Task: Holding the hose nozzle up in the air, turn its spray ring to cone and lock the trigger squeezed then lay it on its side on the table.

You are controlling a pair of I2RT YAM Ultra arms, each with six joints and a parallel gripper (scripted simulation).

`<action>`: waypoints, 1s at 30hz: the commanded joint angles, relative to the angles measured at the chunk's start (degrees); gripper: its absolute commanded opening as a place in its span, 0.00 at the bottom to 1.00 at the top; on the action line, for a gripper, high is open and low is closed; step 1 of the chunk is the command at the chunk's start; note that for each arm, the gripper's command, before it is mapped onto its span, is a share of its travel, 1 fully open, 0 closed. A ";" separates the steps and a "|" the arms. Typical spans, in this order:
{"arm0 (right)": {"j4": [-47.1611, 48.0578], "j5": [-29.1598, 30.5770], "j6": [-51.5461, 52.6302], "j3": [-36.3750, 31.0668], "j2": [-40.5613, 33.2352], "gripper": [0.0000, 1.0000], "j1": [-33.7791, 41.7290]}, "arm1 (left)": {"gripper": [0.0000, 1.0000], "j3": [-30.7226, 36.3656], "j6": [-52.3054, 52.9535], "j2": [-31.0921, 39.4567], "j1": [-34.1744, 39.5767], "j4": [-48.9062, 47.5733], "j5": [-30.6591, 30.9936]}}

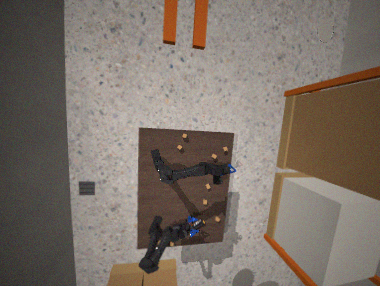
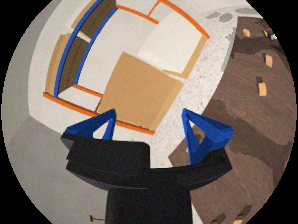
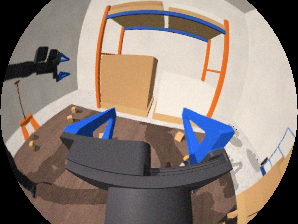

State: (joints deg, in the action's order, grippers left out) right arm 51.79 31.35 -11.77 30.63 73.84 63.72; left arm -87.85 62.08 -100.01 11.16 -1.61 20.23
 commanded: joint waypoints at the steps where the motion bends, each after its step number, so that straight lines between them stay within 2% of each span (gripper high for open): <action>1: 0.78 -0.08 0.06 1.08 -0.74 1.00 -0.01 | 1.00 -0.83 -0.36 0.93 -0.01 -0.09 0.14; 17: 0.78 -0.08 0.06 1.08 -0.74 1.00 -0.01 | 1.00 -0.83 -0.36 0.93 -0.01 -0.09 0.14; 30: -13.15 -8.45 3.37 8.07 -4.66 1.00 -14.14 | 1.00 6.43 -17.09 9.92 -2.95 0.97 -5.48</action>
State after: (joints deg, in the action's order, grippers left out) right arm 42.22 25.78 -9.76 35.09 71.33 52.03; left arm -82.37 50.83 -93.12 9.02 -1.15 16.53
